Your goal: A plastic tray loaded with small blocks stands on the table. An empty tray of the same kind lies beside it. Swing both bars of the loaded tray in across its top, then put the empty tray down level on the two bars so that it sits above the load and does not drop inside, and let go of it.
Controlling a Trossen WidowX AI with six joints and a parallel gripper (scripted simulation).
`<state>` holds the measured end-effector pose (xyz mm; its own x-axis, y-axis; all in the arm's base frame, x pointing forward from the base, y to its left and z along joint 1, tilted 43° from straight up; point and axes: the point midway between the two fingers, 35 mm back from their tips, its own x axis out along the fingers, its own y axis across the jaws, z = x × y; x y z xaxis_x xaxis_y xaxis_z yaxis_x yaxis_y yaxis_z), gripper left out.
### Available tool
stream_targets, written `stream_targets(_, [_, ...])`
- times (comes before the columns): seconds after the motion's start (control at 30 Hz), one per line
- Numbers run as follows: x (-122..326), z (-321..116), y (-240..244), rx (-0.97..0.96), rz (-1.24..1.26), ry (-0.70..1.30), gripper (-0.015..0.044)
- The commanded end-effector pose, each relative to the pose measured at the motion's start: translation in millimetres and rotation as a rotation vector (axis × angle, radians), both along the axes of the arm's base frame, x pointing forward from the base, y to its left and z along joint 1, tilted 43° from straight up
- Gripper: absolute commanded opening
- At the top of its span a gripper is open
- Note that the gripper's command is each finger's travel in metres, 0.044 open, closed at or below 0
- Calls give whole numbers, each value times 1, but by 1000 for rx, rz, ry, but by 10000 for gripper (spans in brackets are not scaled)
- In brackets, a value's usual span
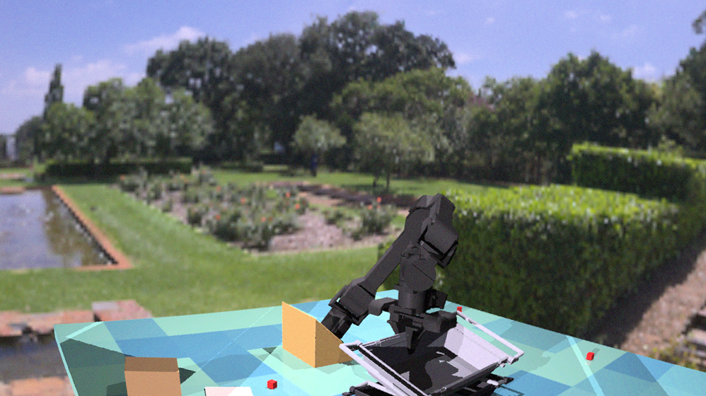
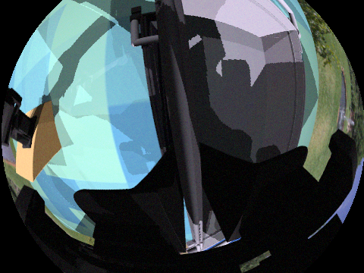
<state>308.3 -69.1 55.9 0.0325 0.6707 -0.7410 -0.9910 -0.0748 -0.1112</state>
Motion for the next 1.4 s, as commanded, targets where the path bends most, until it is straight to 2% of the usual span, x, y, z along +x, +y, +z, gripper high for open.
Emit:
stream_targets(0.0, [-3, -1, 5, 0, 19, 13, 0])
stream_targets(1.37, [-7, -6, 12, 1, 19, 13, 0])
